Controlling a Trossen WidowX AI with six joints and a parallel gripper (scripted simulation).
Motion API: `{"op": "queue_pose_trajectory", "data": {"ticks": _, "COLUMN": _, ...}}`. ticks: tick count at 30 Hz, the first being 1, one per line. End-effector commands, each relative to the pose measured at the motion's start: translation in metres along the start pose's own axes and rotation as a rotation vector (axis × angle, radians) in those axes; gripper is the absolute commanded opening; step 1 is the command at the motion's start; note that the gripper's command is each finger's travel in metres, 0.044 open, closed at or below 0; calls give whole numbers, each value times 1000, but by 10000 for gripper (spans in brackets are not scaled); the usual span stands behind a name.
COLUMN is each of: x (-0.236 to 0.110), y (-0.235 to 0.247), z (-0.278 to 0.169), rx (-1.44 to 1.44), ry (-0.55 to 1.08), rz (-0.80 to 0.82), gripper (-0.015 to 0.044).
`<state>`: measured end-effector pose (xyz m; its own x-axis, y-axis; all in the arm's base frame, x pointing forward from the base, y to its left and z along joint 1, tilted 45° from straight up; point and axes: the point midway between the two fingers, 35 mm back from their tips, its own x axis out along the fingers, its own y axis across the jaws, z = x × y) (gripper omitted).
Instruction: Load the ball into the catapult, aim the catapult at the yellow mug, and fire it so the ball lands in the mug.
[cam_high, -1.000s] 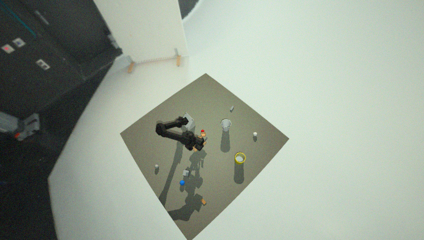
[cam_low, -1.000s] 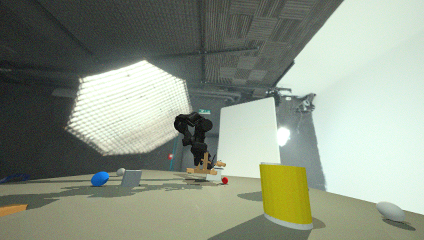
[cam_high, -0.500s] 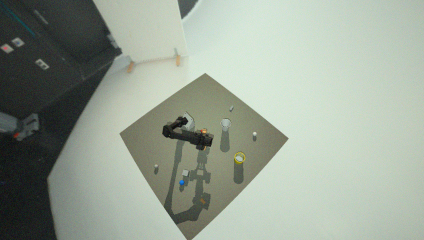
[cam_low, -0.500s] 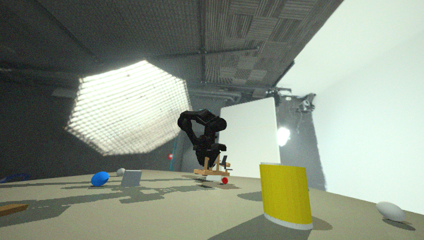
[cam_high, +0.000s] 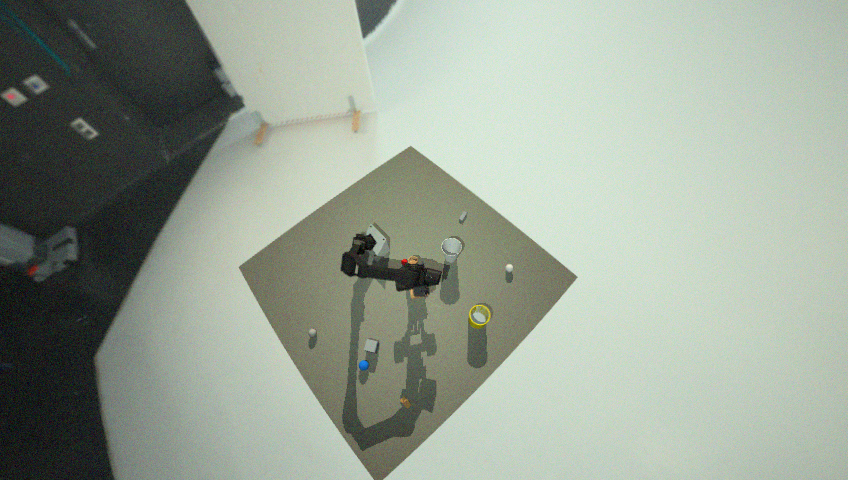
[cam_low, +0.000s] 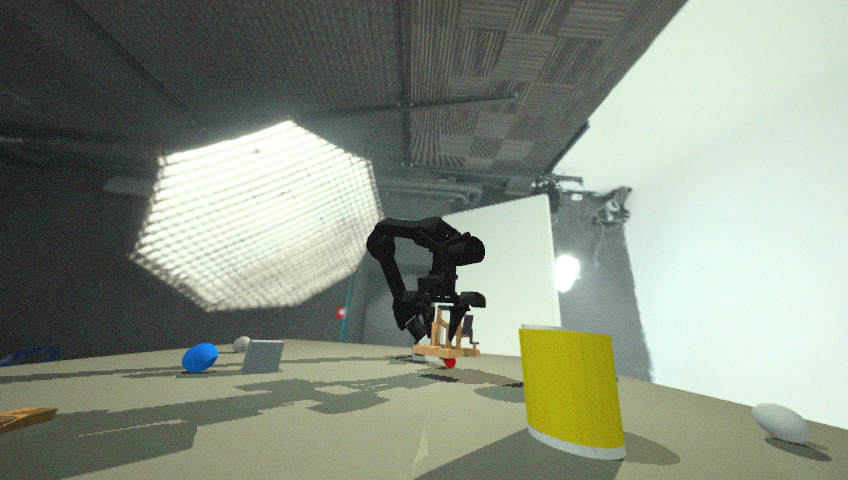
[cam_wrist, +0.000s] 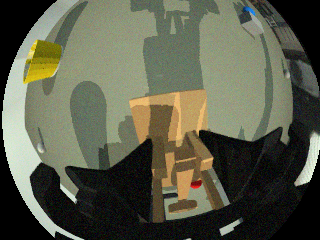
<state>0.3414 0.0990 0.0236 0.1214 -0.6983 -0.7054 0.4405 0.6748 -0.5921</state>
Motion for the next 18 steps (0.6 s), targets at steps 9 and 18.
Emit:
{"op": "queue_pose_trajectory", "data": {"ticks": 9, "x": 10, "y": 4, "z": 4, "rx": 2, "ry": -6, "rz": 19, "gripper": 0}}
{"op": "queue_pose_trajectory", "data": {"ticks": 18, "x": 25, "y": 5, "z": 5, "rx": 2, "ry": -7, "rz": 19, "gripper": 0}}
